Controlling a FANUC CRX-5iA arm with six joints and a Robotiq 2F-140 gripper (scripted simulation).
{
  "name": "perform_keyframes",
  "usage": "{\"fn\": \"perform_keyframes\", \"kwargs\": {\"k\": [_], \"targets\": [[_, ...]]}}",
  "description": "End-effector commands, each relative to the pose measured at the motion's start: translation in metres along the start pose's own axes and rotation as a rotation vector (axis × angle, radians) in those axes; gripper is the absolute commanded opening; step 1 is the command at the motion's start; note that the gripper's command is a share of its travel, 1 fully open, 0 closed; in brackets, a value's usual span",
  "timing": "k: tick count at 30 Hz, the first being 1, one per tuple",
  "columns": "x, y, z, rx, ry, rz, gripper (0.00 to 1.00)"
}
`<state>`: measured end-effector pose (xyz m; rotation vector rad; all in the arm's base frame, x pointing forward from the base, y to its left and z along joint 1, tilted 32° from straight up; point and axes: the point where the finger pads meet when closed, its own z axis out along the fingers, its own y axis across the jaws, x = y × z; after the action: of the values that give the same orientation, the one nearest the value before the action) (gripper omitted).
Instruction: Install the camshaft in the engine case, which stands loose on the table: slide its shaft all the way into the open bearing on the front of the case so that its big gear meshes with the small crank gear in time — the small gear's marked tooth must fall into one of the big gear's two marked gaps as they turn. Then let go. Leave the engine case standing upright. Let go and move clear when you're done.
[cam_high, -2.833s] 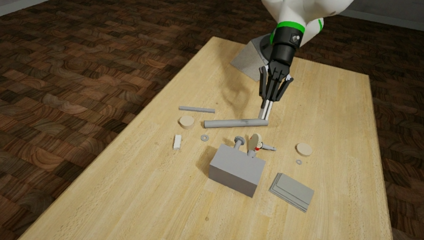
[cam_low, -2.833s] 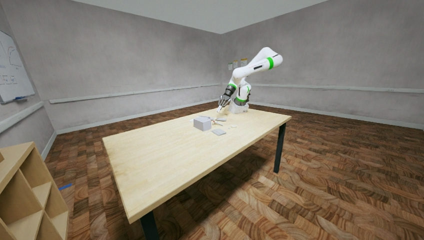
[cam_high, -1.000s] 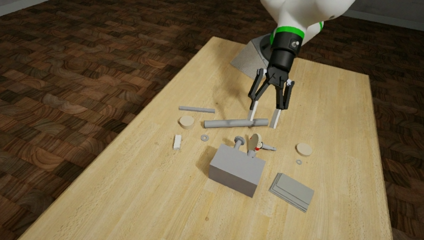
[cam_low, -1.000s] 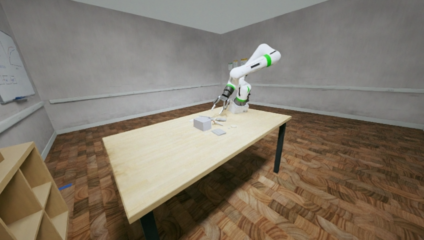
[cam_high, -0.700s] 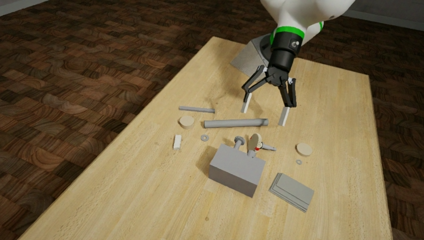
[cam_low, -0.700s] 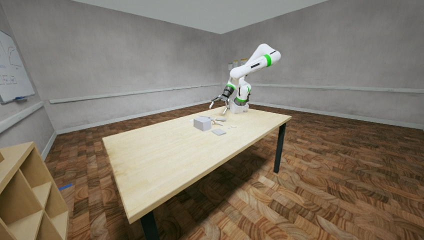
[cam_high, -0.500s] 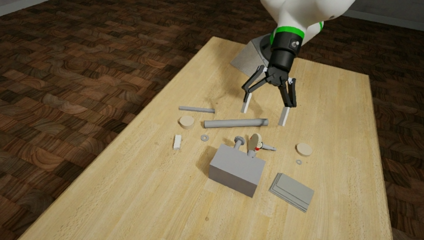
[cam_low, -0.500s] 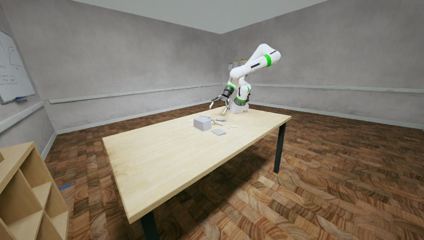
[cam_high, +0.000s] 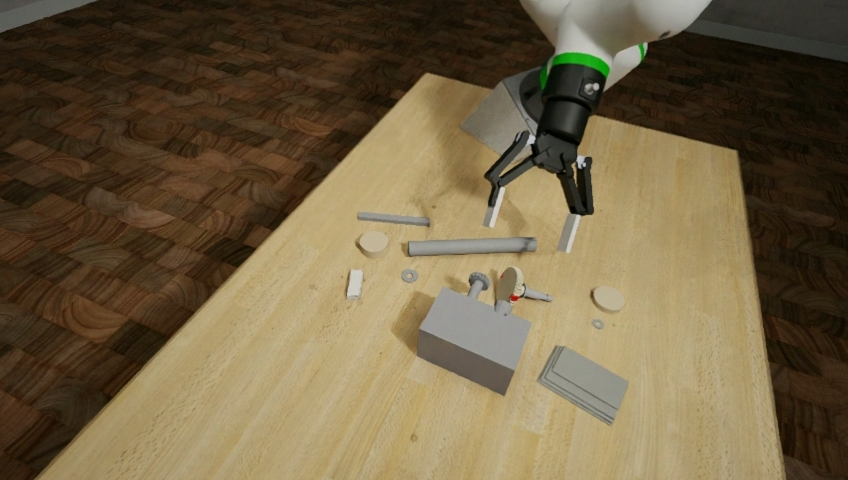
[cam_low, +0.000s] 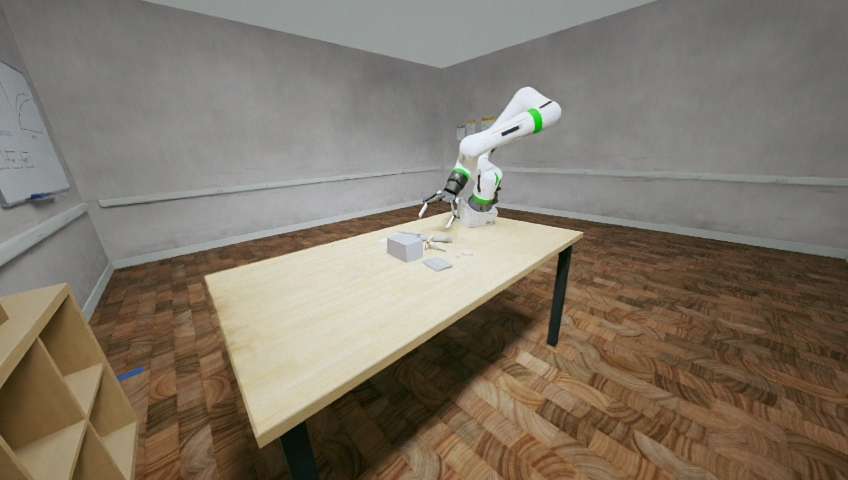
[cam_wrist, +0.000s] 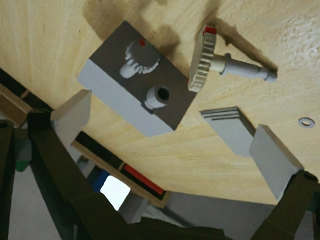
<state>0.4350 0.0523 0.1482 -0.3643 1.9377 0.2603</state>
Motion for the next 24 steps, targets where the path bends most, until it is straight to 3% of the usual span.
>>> {"fn": "perform_keyframes", "kwargs": {"k": [1,3,5,6,12,19,22,24], "targets": [[-0.012,0.012,0.007,-0.072,0.023,-0.119,1.00],[-0.024,0.026,0.015,-0.166,0.051,-0.271,1.00],[-0.024,0.026,0.015,-0.166,0.051,-0.271,1.00],[-0.030,0.035,0.020,-0.228,0.066,-0.370,1.00],[-0.046,0.078,0.046,-0.378,0.077,-0.609,1.00],[-0.043,0.046,0.073,-0.558,0.087,-0.856,1.00],[-0.045,0.040,0.077,-0.578,0.093,-0.887,1.00],[-0.051,0.030,0.084,-0.648,0.120,-1.008,1.00]]}}
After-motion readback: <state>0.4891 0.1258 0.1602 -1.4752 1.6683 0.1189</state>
